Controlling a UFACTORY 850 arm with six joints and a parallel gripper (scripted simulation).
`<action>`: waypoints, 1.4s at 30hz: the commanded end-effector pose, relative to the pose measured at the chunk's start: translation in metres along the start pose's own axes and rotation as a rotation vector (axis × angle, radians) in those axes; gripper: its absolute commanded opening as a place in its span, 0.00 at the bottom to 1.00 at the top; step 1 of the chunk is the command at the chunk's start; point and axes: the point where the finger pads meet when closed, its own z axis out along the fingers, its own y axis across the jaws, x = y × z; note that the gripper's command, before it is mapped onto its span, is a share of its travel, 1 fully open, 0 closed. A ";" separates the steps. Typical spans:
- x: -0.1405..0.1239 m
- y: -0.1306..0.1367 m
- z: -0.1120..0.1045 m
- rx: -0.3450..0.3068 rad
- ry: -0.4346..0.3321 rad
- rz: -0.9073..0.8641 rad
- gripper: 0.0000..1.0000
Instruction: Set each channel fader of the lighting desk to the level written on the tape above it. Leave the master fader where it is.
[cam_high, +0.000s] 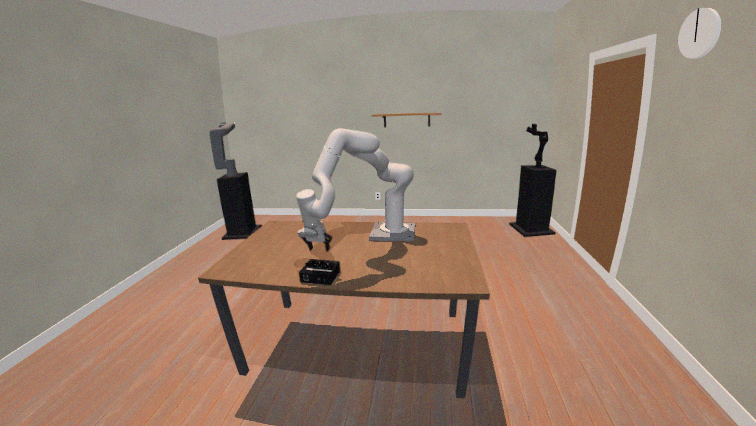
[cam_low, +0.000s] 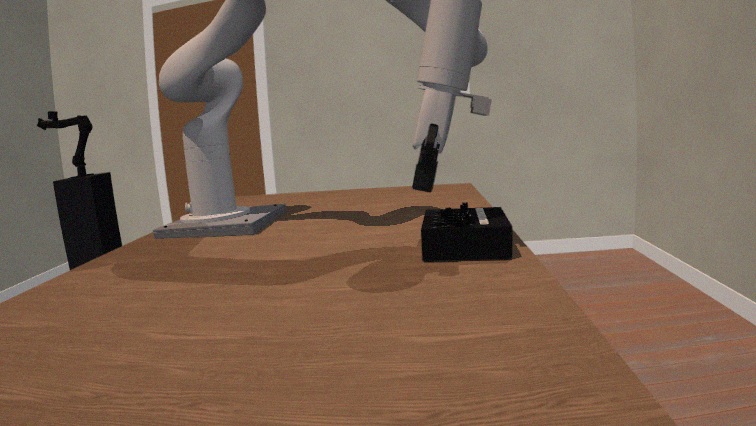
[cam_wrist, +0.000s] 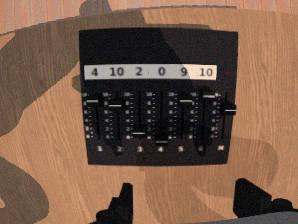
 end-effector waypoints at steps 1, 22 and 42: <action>0.001 0.000 -0.001 -0.001 0.002 0.000 1.00; 0.001 0.000 -0.001 -0.001 0.002 0.000 1.00; 0.017 -0.006 -0.027 0.014 0.080 0.485 1.00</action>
